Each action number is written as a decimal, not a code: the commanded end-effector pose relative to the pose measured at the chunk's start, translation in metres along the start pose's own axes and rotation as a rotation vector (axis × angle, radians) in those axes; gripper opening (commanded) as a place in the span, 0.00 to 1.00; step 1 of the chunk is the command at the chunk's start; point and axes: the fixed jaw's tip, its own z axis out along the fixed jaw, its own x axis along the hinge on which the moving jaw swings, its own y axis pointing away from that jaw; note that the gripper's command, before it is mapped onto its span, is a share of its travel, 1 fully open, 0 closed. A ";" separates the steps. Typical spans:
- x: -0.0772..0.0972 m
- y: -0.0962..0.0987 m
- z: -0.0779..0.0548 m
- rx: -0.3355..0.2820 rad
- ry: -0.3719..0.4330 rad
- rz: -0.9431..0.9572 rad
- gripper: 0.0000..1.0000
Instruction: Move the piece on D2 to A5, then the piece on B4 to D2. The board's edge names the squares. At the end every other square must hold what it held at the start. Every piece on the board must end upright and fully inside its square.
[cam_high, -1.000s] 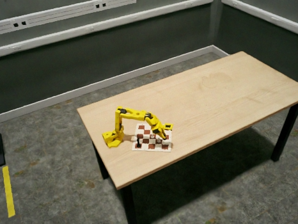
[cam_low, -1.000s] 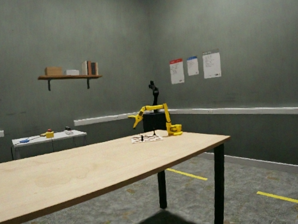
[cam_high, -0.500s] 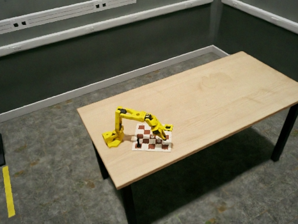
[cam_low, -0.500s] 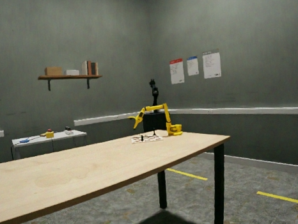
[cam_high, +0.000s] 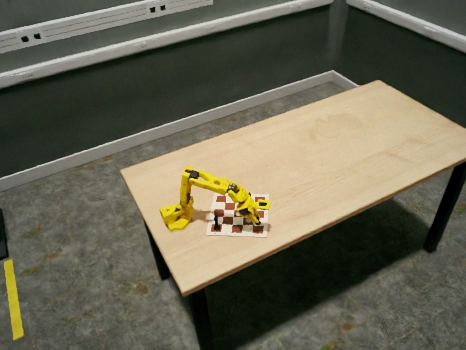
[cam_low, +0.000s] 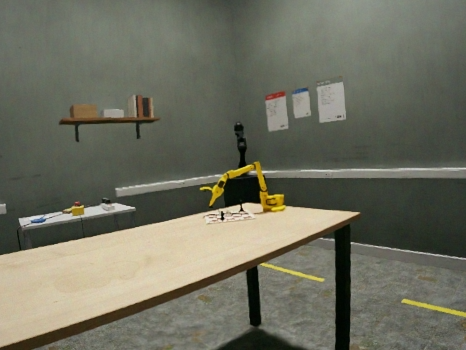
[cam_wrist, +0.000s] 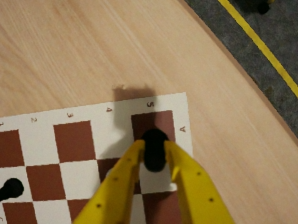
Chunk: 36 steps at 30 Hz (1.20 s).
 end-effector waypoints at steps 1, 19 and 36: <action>0.007 -0.003 0.008 0.005 0.016 0.009 0.00; 0.018 -0.003 0.026 0.005 0.017 0.009 0.00; 0.022 -0.003 0.025 0.005 0.017 0.009 0.00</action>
